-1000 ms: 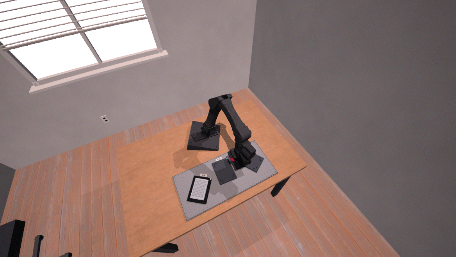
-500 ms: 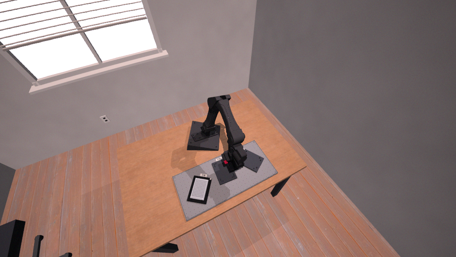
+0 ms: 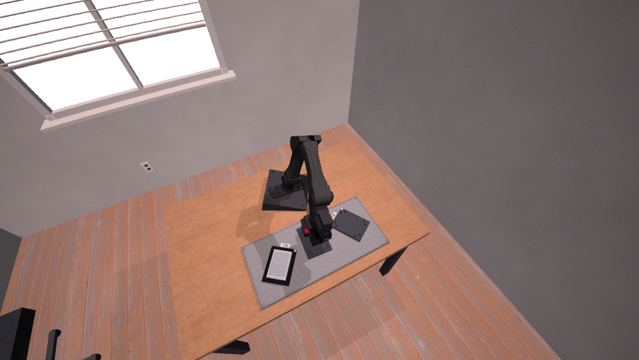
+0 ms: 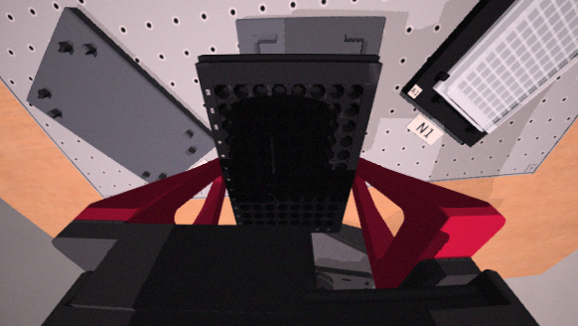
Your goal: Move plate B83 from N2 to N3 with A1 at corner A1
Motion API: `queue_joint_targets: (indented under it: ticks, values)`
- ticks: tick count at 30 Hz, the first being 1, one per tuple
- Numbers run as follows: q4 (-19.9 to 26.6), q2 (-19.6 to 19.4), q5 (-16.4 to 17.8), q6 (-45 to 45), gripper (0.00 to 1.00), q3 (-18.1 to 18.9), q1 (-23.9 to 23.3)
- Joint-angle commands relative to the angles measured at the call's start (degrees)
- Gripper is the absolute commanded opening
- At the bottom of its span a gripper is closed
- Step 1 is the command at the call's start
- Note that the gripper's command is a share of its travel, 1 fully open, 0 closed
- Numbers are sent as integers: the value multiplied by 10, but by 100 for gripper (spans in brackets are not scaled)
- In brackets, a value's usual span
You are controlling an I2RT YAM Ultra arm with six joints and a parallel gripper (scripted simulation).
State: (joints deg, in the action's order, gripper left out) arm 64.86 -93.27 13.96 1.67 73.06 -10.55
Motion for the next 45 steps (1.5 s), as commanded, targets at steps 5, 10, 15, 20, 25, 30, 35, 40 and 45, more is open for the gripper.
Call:
queue_joint_targets:
  ticks: [5,10,15,20,25,30,35,40,45]
  values:
    - [-5,-5,4,52,0,1,-41]
    - [-5,-5,4,52,0,1,-42]
    - [-5,-4,4,52,0,1,-41]
    - [-5,-4,4,52,0,0,-41]
    - [-5,-4,4,51,0,0,-41]
    - [-5,-3,4,51,0,0,-40]
    - [-5,-3,4,51,0,-1,-40]
    - [-5,-3,4,50,0,-1,-40]
    - [-20,-6,4,47,0,-12,-36]
